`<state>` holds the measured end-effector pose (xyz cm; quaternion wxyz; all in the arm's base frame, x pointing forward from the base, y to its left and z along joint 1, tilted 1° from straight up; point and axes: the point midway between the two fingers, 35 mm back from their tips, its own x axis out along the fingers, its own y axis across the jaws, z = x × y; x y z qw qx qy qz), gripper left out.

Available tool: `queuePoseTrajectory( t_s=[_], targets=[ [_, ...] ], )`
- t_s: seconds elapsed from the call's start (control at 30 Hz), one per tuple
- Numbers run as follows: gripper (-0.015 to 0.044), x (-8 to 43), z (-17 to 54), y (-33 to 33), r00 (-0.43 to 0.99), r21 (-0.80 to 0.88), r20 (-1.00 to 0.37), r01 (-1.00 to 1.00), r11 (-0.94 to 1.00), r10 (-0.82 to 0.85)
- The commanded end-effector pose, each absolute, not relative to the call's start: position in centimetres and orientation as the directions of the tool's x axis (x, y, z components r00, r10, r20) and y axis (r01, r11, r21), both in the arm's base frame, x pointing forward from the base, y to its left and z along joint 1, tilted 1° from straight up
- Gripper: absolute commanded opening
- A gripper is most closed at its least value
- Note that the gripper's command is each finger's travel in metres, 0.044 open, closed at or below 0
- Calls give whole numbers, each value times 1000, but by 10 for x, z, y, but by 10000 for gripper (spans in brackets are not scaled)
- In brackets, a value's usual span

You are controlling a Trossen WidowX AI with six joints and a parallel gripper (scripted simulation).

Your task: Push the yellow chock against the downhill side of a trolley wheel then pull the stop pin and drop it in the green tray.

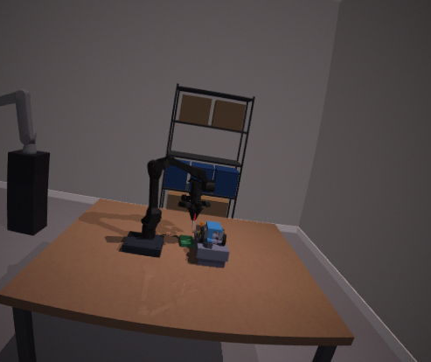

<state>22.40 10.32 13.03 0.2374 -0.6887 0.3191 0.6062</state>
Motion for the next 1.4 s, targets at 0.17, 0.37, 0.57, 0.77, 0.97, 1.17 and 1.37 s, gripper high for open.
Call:
queuePoseTrajectory(
  t_s=[0.17,0.37,0.57,0.77,0.97,1.17,1.37],
  targets=[
    [0,224,130,102,52,61,-993,-514,-856,-102],
    [0,224,130,101,36,55,-997,-349,-935,-72],
    [0,225,130,100,22,37,-999,-173,-984,-42],
    [0,225,130,99,9,11,-1000,9,-1000,-11],
    [0,226,131,98,0,-13,-1000,145,-989,13],
    [0,225,130,98,0,-13,-1000,145,-989,13],
    [0,214,117,98,-1,-13,-1000,145,-989,13]
  ],
)
